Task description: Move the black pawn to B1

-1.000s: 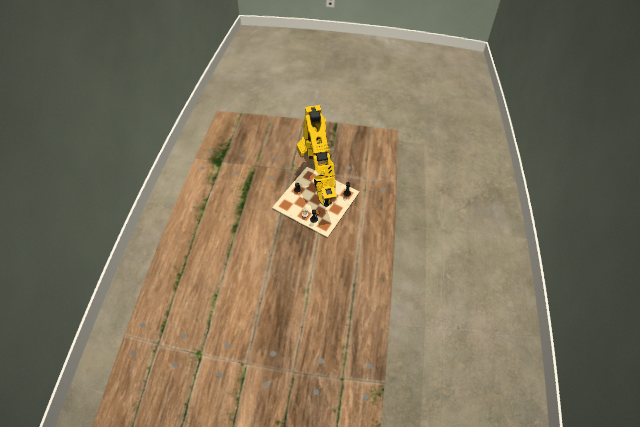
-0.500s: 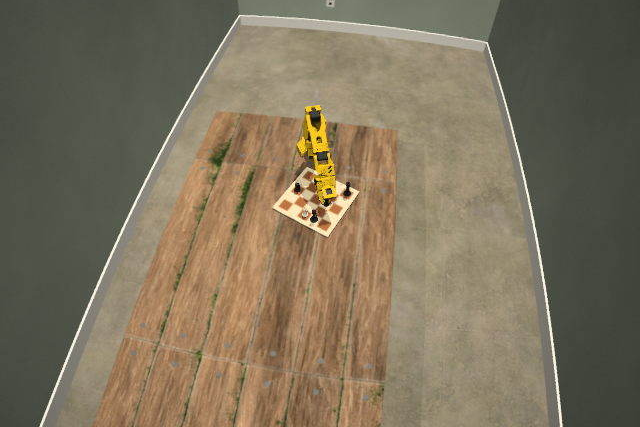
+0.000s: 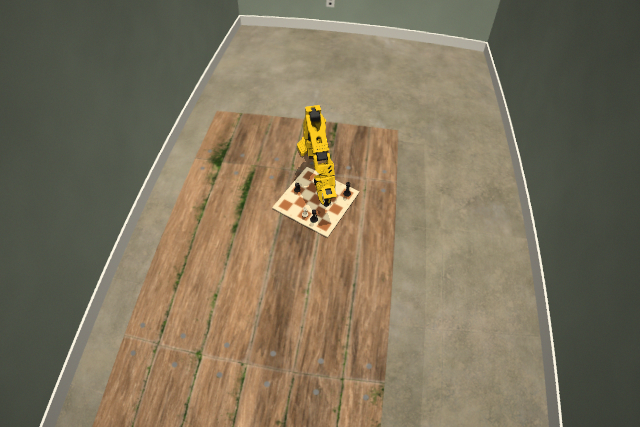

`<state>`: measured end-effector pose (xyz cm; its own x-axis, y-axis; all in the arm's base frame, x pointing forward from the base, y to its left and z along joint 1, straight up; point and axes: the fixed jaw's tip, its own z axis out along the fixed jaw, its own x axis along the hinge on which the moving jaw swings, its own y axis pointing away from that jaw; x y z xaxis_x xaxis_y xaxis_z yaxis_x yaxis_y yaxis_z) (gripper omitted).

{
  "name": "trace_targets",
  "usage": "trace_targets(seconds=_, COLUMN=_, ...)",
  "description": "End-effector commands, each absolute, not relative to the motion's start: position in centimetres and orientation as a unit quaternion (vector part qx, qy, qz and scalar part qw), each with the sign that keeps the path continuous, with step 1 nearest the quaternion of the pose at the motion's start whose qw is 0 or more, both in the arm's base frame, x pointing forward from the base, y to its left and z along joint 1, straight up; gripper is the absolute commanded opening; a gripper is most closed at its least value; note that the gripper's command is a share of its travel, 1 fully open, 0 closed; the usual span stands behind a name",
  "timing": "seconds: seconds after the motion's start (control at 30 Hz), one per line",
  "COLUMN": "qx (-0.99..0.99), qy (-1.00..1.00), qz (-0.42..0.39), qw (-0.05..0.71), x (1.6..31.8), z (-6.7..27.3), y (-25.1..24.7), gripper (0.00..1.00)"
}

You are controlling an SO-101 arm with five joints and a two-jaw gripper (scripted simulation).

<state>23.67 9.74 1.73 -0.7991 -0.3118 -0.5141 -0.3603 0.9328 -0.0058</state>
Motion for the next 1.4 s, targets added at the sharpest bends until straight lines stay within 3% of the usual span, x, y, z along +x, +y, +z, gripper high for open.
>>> trace_targets(seconds=0.0, qx=-0.171, qy=0.947, qz=0.047, qw=0.268, x=23.87, z=2.11, y=9.59, gripper=0.09)
trace_targets(seconds=1.37, qx=-0.170, qy=0.947, qz=0.047, qw=0.268, x=24.05, z=2.12, y=9.62, gripper=0.09)
